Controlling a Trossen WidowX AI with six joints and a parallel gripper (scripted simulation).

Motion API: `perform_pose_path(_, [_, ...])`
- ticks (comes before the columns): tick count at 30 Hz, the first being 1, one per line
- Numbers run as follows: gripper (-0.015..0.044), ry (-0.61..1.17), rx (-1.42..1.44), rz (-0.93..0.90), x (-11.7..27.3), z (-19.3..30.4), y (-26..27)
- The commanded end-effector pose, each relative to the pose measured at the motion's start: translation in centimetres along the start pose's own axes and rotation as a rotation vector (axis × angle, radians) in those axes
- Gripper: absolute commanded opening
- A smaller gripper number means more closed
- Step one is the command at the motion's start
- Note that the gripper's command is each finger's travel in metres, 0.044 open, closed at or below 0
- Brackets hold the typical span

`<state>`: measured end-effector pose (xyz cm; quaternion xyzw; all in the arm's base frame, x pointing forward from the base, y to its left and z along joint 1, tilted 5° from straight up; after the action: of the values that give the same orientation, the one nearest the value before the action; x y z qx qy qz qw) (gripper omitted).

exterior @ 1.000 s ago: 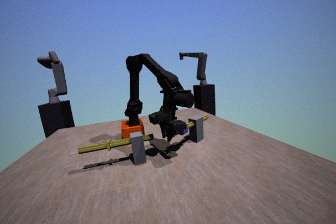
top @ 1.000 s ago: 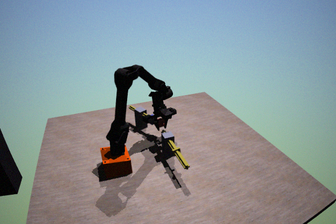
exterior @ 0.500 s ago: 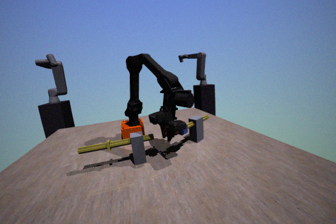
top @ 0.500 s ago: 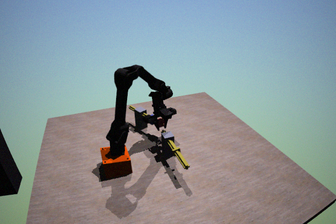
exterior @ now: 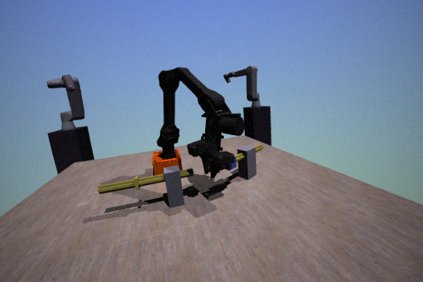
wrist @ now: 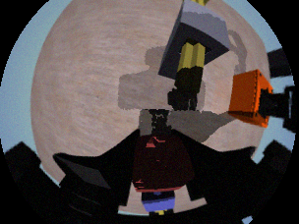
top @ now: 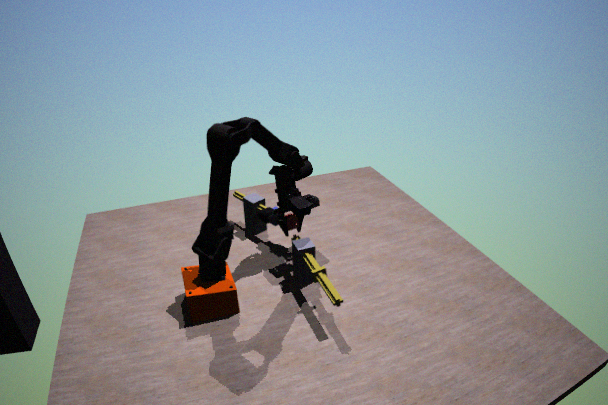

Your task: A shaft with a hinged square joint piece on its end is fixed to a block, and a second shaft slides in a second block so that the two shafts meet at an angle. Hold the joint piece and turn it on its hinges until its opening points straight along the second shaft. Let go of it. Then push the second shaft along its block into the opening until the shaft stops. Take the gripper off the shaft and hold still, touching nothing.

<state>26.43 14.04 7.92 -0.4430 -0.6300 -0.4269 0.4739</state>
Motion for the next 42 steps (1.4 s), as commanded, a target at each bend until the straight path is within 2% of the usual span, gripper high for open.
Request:
perform_pose_path(1, [0.0000, 0.000, 0.000, 0.000, 0.0, 0.0, 0.0])
perform_pose_path(7, [0.0000, 0.020, -0.014, 0.003, -0.1, 0.0, -0.1])
perform_pose_path(29, [0.0000, 0.323, -0.232, 0.015, -1.6, -0.4, -1.1])
perform_pose_path(42, [0.0000, 0.333, -0.231, 0.011, -1.6, -0.4, -1.1])
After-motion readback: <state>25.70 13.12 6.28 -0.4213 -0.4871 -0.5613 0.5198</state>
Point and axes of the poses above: the point midway between the two fingers, 35 mm back from their tips, its own x axis back along the fingers, its own y axis across the jaws, z = x × y, the point moved 2 cm from there along x, back along the fingers, and after that the axes turned 1 degree about -x, right-handed, at the moved point
